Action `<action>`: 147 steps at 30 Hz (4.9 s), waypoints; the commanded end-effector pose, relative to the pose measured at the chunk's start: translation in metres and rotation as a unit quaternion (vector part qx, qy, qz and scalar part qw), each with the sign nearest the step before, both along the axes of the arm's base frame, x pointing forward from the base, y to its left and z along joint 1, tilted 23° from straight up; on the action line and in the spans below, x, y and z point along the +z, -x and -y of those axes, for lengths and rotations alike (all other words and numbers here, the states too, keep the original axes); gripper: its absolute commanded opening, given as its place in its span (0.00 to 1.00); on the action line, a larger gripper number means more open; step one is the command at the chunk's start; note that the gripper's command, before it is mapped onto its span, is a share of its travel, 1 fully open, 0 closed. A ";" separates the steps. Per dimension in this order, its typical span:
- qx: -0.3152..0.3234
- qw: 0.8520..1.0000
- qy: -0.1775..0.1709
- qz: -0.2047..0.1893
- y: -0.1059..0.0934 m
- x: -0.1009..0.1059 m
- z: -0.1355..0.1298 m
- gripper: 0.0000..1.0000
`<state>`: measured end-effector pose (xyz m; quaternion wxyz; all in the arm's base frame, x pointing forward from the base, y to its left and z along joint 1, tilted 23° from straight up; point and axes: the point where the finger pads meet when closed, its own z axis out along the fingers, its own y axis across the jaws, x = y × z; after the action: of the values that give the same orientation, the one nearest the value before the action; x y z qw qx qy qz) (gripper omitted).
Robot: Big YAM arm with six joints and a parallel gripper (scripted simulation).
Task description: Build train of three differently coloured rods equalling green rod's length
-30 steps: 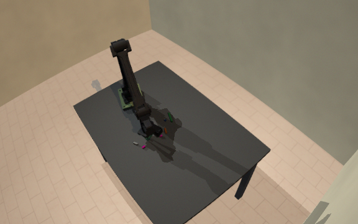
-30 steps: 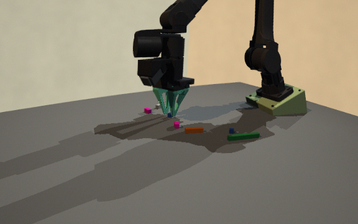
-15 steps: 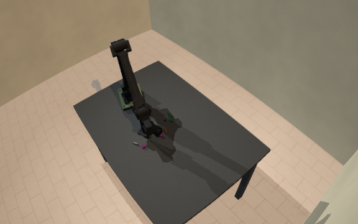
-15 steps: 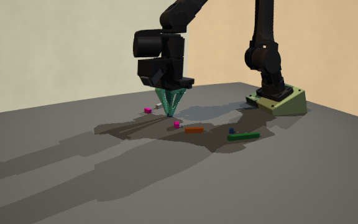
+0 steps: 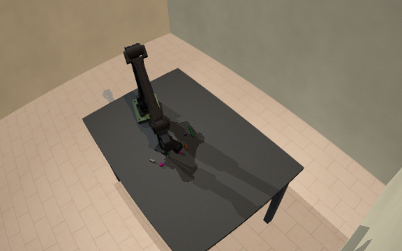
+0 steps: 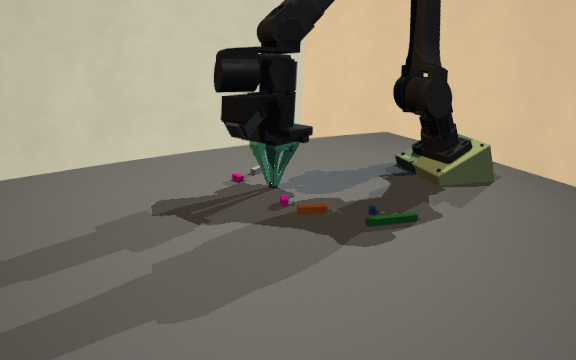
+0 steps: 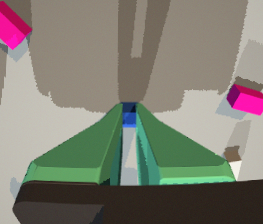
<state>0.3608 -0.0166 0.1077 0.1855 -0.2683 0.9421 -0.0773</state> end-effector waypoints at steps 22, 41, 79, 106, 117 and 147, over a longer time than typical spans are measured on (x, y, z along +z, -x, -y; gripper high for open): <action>0.004 1.000 0.000 0.003 0.007 0.009 0.001 0.04; 0.001 1.000 -0.002 0.027 0.030 0.119 -0.007 0.04; 0.001 1.000 -0.002 0.027 0.026 0.117 -0.007 0.04; -0.054 0.998 -0.040 0.016 0.005 0.119 -0.164 0.04; -0.063 0.997 -0.046 0.013 0.032 0.098 -0.280 0.04; -0.066 0.997 -0.032 0.001 0.025 0.052 -0.263 0.04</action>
<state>0.3300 0.2515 0.1714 0.1919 -0.1977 0.9596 -0.0577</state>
